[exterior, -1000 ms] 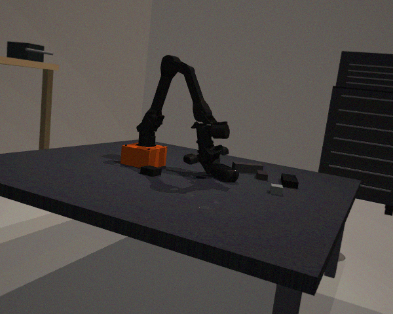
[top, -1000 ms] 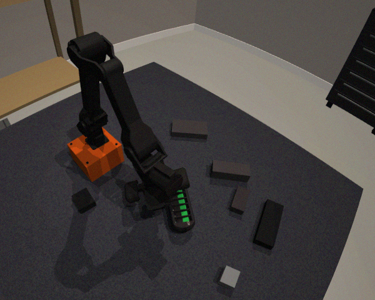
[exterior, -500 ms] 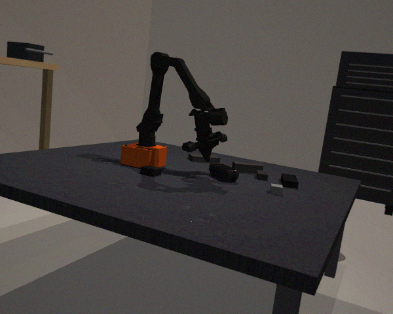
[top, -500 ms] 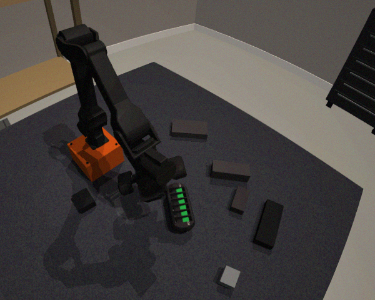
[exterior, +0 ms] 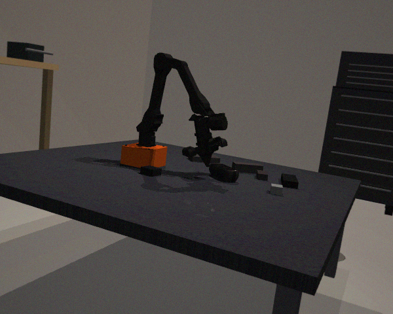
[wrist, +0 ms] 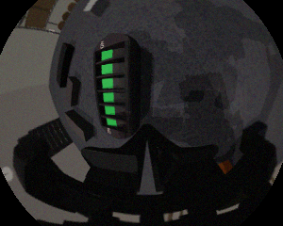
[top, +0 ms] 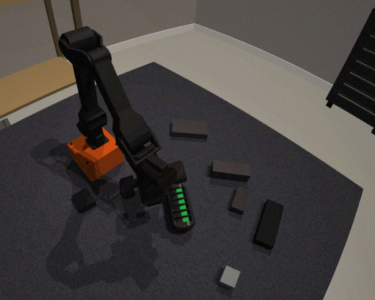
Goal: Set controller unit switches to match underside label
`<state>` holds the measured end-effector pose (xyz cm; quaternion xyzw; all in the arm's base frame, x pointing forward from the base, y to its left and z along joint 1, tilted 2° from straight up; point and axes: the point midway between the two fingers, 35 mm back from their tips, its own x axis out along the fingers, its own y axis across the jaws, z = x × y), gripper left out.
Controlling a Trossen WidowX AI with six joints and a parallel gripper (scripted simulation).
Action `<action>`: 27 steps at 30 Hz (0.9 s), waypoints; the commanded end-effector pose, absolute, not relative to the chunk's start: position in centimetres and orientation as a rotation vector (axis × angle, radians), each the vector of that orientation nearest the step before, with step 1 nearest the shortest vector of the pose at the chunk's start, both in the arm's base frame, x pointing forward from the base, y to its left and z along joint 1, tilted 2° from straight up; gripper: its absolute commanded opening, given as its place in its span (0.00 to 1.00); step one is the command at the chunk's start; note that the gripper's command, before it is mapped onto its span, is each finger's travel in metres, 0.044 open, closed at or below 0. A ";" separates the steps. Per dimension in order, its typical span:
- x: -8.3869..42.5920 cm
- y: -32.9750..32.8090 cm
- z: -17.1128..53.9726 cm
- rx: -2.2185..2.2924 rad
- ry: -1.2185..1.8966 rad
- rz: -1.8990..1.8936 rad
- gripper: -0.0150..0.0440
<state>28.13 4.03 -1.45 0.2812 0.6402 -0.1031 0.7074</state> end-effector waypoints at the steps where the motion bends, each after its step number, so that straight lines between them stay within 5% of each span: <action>1: 28.1 4.0 -2.1 0.633 1.424 -0.234 0.25; 27: 28.0 4.2 -4.6 0.642 1.421 -0.243 0.25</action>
